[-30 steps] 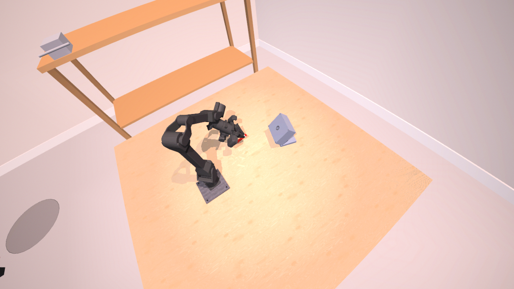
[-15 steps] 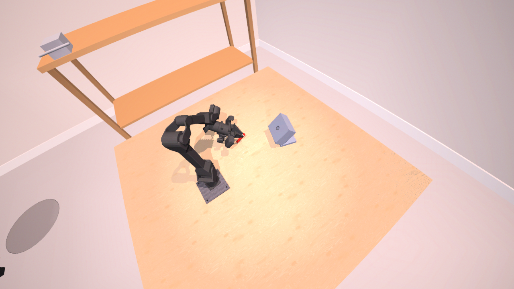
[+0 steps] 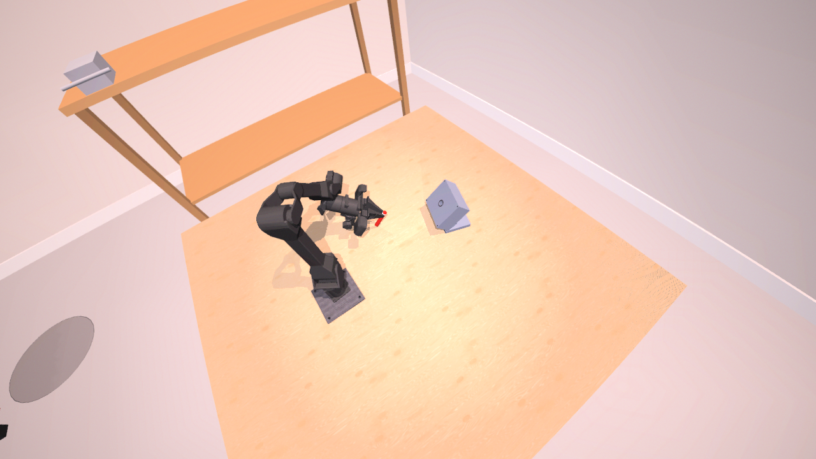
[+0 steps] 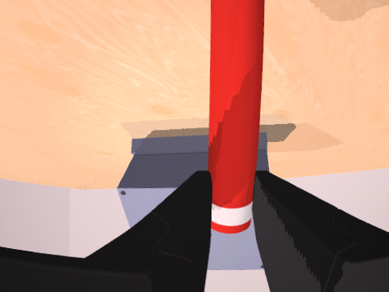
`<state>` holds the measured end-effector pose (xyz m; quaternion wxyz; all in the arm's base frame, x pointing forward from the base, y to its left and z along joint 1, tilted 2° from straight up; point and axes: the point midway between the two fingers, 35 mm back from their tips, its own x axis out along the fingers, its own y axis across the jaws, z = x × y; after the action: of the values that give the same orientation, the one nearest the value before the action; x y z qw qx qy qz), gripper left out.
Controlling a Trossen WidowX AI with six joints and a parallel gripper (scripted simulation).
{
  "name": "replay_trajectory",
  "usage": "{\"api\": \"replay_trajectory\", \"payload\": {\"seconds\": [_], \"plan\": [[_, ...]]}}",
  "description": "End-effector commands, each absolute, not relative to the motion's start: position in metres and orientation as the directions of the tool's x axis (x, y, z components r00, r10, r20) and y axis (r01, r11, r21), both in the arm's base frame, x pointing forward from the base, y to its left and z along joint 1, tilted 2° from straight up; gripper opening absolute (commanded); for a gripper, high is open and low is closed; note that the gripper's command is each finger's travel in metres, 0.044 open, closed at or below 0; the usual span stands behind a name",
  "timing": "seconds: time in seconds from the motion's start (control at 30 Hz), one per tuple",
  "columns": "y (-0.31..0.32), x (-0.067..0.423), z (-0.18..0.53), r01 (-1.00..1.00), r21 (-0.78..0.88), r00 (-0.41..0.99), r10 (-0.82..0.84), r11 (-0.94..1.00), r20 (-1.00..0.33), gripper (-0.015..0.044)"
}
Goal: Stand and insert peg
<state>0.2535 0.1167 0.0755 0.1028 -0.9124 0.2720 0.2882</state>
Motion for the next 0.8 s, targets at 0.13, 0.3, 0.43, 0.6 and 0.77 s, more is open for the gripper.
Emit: {"api": "replay_trajectory", "payload": {"seconds": [0.13,0.3,0.43,0.6,0.77], "plan": [[0.118,0.248,0.073,-0.557,-0.020,0.711,-0.464,-0.830,-0.528,0.0051],[0.120,0.245,0.073,-0.557,-0.020,0.729,-0.477,-0.830,-0.491,0.0051],[0.121,0.242,0.073,-0.557,-0.020,0.742,-0.487,-0.830,-0.461,0.0051],[0.123,0.240,0.073,-0.557,-0.020,0.757,-0.498,-0.830,-0.422,0.0051],[0.125,0.237,0.073,-0.557,-0.019,0.771,-0.508,-0.830,-0.383,0.0051]]}}
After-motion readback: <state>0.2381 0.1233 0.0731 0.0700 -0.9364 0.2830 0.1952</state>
